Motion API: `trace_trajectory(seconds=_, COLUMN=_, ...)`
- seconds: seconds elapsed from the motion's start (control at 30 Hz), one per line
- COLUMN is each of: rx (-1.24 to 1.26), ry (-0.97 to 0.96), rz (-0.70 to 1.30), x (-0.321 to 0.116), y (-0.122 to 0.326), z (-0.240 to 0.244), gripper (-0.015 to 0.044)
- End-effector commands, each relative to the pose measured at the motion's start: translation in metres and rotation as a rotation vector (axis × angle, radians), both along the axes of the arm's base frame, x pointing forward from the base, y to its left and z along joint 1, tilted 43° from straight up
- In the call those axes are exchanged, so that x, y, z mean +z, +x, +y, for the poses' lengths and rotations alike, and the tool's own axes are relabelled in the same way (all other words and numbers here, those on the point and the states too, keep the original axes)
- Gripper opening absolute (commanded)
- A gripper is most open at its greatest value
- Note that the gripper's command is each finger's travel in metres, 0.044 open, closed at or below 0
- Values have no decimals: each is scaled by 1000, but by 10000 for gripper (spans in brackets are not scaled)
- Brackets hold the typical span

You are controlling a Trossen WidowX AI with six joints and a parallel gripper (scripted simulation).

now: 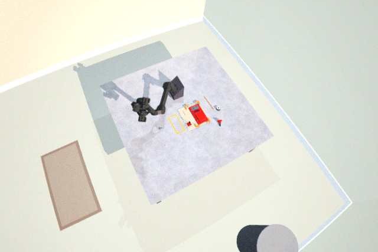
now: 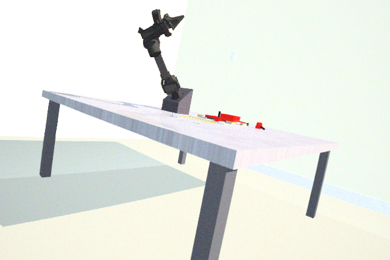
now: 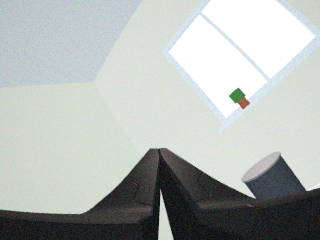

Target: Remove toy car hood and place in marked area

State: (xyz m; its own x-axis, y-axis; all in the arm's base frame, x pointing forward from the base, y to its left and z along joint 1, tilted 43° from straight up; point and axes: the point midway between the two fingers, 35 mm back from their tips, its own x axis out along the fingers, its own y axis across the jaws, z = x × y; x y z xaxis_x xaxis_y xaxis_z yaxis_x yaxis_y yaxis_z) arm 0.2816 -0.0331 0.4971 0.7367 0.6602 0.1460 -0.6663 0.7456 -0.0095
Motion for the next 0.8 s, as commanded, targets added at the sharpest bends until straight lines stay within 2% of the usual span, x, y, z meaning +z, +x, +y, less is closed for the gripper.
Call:
trace_trajectory(seconds=0.0, rx=-5, ry=-2, rz=-6, x=1, y=-1, z=0, gripper=26)
trace_trajectory(seconds=0.3, rx=-146, ry=-38, rz=-178, x=54, y=-56, z=10, gripper=263)
trace_trajectory(seconds=0.53, rx=-227, ry=-63, rz=-284, x=88, y=-103, z=35, gripper=440)
trace_trajectory(seconds=0.77, rx=-280, ry=-103, rz=-378, x=110, y=-145, z=76, gripper=440)
